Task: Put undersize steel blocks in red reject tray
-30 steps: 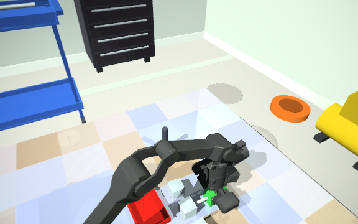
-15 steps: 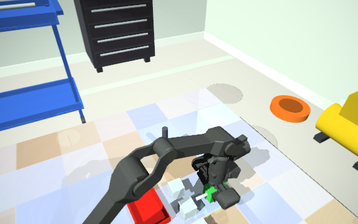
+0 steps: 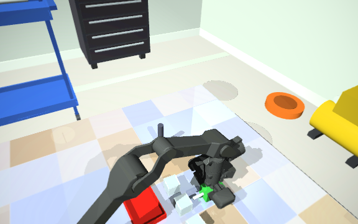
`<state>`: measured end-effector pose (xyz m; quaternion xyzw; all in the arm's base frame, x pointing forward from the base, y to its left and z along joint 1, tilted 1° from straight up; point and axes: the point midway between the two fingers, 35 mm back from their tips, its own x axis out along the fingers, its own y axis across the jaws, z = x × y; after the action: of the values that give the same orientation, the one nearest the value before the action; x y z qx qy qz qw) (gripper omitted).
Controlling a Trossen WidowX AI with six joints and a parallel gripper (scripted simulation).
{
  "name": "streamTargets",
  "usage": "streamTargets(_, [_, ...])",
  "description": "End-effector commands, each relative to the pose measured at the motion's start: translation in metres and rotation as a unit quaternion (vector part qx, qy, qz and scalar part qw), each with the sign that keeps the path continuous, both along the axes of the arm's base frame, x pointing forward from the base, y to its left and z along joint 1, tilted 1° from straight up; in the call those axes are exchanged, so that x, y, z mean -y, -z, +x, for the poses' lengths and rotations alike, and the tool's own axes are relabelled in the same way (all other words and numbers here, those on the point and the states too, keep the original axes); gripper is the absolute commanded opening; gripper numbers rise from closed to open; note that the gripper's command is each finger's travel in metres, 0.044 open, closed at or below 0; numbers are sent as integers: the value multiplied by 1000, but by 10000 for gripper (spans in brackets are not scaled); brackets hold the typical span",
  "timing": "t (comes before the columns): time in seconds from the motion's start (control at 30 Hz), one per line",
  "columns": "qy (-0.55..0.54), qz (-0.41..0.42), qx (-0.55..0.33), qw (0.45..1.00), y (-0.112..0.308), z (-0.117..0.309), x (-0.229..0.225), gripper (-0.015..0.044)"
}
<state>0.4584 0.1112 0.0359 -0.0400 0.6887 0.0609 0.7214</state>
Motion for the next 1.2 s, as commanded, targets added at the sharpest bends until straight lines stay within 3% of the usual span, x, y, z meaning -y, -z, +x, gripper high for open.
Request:
streamTargets(0.0, [-3, 1, 14, 1000, -5, 4, 0, 0])
streamTargets(1.17, [-3, 1, 14, 1000, -5, -9, 2, 0])
